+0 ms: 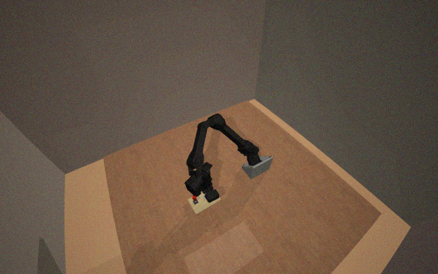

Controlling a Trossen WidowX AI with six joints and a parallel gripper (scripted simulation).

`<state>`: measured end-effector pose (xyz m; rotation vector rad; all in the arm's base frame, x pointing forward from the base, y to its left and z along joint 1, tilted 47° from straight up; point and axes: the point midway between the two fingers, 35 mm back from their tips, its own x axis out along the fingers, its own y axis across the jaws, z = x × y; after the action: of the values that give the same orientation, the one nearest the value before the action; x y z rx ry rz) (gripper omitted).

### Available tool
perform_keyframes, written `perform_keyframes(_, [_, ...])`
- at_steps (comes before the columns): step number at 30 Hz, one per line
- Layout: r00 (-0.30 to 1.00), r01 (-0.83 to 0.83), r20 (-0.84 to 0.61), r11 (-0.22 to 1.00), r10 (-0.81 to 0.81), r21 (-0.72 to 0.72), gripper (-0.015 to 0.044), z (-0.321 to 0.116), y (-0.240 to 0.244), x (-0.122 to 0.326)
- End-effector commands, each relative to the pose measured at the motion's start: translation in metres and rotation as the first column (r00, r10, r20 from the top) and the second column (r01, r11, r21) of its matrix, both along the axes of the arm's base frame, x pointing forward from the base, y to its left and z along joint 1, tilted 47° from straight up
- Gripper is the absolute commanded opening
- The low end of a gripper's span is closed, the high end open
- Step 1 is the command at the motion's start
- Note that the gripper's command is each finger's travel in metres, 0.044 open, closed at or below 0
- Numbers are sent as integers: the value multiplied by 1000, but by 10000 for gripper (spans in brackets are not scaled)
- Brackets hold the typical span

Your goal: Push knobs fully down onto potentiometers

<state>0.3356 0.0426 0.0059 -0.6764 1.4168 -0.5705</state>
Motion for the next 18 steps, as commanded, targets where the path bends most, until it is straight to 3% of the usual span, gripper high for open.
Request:
perform_keyframes(1, [1000, 20, -1, 1000, -20, -4, 0, -8, -11, 3])
perform_keyframes(18, [1000, 20, -1, 1000, -20, -4, 0, -10, -14, 3])
